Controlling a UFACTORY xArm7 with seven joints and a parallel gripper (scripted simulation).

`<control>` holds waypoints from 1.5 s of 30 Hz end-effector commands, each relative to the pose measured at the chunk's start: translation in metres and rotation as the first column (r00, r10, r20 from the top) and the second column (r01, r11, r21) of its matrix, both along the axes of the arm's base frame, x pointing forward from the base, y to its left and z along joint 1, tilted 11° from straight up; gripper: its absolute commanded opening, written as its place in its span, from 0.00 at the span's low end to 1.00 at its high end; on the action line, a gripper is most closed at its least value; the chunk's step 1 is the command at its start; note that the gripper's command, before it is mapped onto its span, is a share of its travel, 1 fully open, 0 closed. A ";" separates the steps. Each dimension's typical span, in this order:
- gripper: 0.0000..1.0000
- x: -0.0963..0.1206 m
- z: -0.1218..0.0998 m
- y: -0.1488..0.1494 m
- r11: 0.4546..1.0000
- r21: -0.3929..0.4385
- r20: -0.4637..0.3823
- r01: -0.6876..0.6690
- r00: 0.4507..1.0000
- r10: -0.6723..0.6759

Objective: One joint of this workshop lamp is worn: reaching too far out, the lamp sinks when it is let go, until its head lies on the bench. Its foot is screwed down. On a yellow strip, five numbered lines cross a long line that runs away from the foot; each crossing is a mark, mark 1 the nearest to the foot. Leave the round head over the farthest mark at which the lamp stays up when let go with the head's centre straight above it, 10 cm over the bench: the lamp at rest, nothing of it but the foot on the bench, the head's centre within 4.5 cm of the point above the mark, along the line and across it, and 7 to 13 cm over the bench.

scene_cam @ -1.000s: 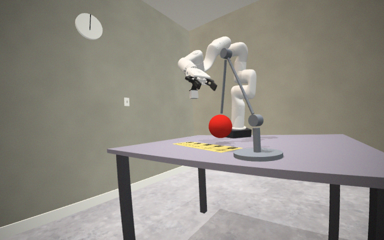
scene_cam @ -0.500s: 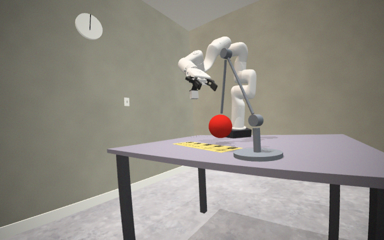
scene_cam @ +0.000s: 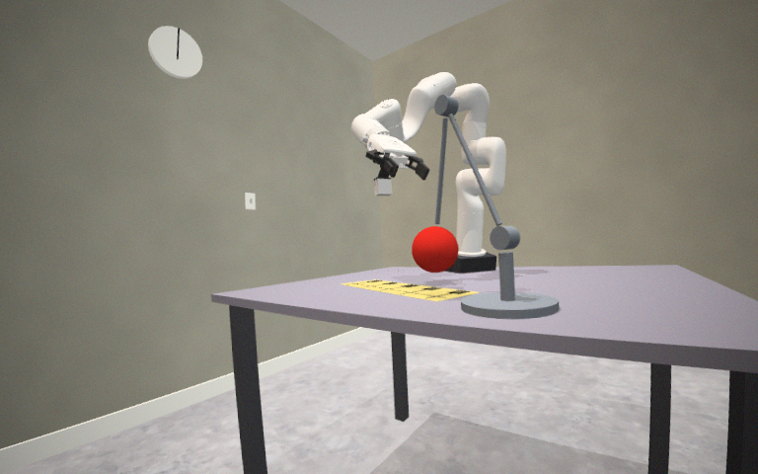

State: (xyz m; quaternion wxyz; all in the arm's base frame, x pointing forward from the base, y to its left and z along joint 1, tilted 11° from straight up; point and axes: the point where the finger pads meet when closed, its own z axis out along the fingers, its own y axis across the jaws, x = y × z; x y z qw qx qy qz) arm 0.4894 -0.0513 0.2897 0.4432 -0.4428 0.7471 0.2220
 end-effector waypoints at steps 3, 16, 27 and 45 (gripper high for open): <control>1.00 0.001 0.002 -0.001 1.000 -0.002 0.004 0.001 1.000 -0.001; 1.00 0.001 0.002 -0.001 1.000 -0.002 0.004 0.001 1.000 -0.001; 1.00 0.010 -0.009 0.015 1.000 -0.003 0.003 0.001 1.000 -0.001; 1.00 0.029 -0.030 0.047 1.000 -0.004 0.000 0.001 1.000 -0.001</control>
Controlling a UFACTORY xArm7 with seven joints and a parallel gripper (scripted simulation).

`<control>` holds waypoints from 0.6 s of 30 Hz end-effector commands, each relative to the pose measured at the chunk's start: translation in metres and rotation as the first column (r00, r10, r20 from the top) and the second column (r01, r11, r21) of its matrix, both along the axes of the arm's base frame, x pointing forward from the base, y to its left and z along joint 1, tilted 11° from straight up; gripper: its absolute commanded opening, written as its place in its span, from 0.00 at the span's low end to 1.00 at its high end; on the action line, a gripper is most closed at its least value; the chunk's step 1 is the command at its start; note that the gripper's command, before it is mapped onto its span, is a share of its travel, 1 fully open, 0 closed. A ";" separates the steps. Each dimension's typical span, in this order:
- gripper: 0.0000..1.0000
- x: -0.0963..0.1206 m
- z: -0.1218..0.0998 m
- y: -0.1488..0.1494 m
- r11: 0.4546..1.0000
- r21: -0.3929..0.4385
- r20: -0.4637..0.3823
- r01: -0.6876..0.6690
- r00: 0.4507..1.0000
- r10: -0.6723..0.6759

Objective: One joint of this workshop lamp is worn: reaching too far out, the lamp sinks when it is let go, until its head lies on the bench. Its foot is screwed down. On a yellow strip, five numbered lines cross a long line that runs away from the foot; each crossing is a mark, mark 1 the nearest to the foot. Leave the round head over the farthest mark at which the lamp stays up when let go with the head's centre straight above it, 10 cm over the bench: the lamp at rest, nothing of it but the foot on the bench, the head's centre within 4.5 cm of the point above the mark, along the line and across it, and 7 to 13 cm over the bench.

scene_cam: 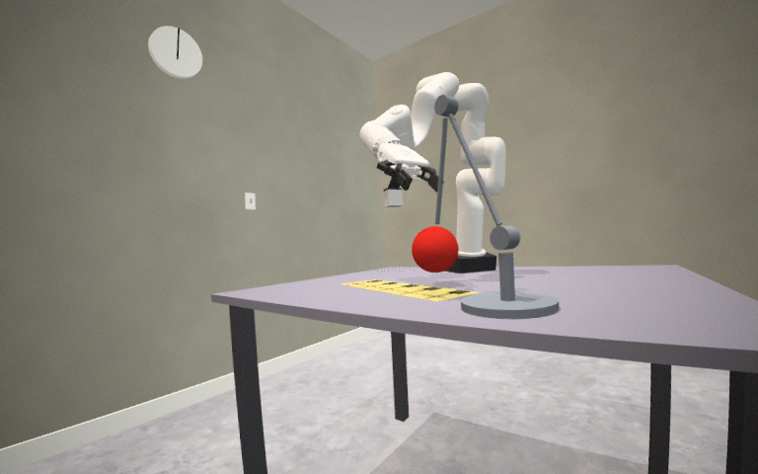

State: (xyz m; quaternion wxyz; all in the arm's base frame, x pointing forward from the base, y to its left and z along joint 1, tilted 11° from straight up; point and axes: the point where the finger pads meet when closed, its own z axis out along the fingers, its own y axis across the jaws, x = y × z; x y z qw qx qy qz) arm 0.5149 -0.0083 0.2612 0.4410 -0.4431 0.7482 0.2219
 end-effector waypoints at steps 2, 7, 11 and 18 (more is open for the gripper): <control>1.00 0.006 -0.004 0.008 1.000 -0.002 0.003 0.001 1.000 -0.001; 1.00 0.011 -0.009 0.016 1.000 -0.002 0.003 0.001 1.000 -0.001; 1.00 0.014 -0.013 0.021 1.000 -0.002 0.002 0.001 1.000 -0.001; 1.00 0.022 -0.022 0.035 1.000 -0.003 0.001 0.000 1.000 0.000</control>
